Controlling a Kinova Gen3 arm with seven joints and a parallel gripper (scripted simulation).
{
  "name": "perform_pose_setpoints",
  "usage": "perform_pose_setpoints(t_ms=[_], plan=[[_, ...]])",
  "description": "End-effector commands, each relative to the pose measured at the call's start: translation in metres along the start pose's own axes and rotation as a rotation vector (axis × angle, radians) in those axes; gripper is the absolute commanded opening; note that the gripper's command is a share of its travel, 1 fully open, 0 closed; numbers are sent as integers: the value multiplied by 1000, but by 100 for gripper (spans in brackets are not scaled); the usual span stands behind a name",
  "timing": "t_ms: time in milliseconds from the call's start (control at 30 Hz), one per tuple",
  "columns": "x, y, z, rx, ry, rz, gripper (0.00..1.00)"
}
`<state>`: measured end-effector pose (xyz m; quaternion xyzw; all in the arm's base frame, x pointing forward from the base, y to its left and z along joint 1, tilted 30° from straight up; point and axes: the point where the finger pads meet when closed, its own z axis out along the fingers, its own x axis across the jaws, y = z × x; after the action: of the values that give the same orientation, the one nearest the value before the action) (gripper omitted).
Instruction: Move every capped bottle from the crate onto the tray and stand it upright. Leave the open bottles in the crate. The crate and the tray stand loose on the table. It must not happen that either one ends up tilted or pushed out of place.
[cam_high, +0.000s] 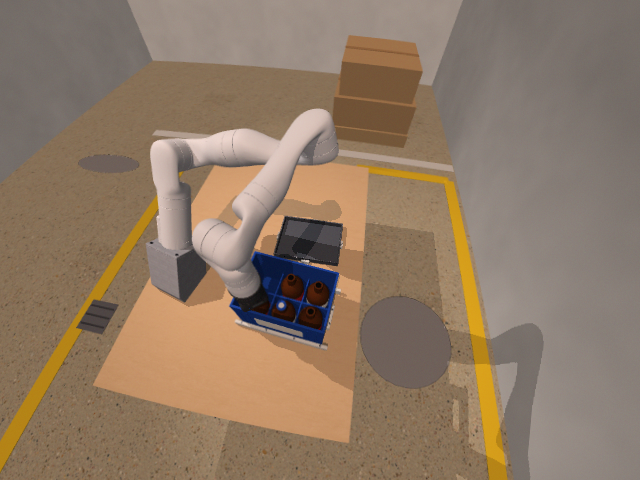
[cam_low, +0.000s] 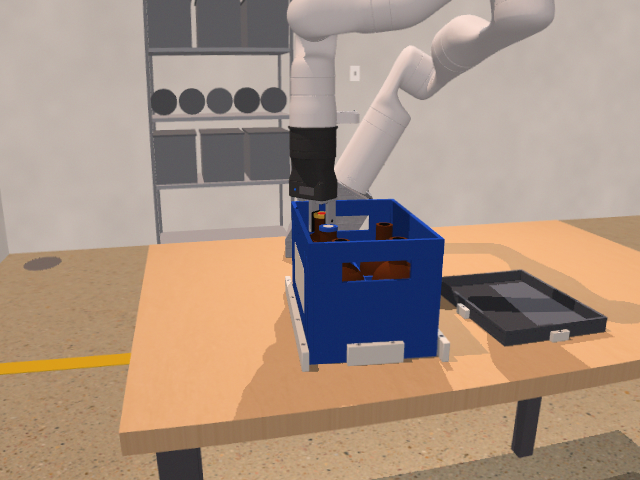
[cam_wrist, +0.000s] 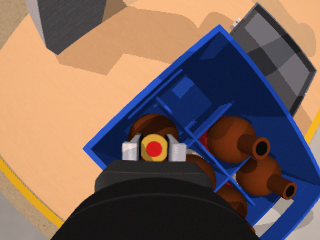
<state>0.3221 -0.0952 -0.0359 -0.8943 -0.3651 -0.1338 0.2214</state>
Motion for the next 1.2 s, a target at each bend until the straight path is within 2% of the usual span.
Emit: perform_pose_setpoints(t_ms=[0, 67, 567, 667, 1167], plan=[[0, 0, -1, -2, 0, 0, 0], [0, 0, -1, -2, 0, 0, 0], [0, 0, -51, 0, -1, 1, 0], [-1, -1, -51, 6, -5, 3, 0], [1, 2, -97, 0, -1, 1, 0]])
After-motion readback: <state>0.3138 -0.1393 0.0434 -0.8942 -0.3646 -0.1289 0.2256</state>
